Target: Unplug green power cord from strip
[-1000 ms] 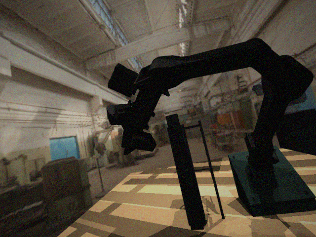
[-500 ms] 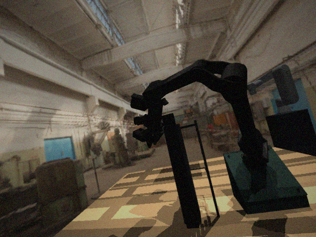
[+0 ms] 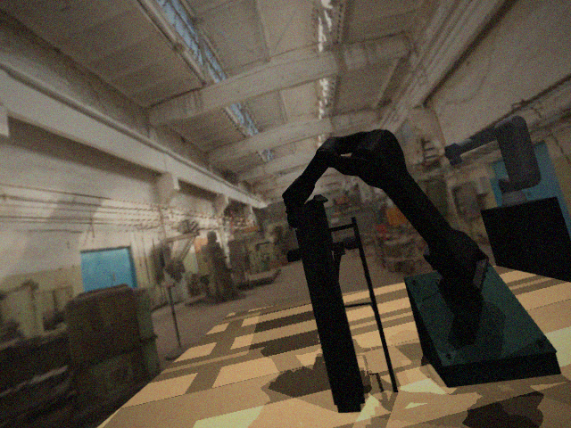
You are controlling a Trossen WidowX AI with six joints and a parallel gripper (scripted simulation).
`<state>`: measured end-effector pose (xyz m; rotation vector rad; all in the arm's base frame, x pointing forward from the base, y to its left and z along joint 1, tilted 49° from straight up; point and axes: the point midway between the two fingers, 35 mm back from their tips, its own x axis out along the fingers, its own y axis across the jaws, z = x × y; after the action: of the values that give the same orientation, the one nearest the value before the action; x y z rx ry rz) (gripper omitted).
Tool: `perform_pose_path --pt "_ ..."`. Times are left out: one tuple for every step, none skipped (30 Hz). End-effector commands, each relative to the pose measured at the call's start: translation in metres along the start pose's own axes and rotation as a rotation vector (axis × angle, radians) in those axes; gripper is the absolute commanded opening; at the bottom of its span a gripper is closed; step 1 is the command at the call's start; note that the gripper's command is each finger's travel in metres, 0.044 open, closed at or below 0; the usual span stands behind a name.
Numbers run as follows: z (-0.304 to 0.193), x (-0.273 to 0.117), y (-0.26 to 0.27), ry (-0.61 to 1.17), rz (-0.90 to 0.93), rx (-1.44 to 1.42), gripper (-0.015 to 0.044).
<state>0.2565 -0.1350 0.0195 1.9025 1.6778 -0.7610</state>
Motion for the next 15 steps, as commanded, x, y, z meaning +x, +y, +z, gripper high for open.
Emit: perform_pose_path --pt "-0.004 0.001 -0.001 0.021 0.000 0.031 0.0160" --pt "-0.002 0.001 0.000 0.020 0.000 0.031 0.0160" --pt "-0.002 0.001 0.000 0.020 0.000 0.031 0.0160" --pt "-0.003 0.001 0.000 0.020 0.000 0.031 0.0160" --pt "-0.004 0.001 0.000 0.020 0.000 0.031 0.0160" --pt "-0.005 0.000 0.000 0.021 0.000 0.031 0.0160" --pt "-0.006 0.000 0.000 0.021 0.000 0.031 0.0160" --pt "-0.007 0.000 0.000 0.021 0.000 0.031 0.0160" --pt "-0.009 0.000 0.000 0.021 0.000 0.032 0.0160" --pt "-0.011 0.000 0.000 0.021 0.000 0.032 0.0160" --pt "-0.012 0.000 0.000 0.021 0.000 0.032 0.0160" --pt "-0.014 0.000 0.000 0.021 0.000 0.032 0.0160" --pt "-0.016 0.000 0.001 0.021 0.000 0.032 0.0160" --pt "-0.017 0.000 0.001 0.021 0.000 0.032 0.0160" --pt "-0.019 0.000 0.001 0.021 0.000 0.032 0.0160"
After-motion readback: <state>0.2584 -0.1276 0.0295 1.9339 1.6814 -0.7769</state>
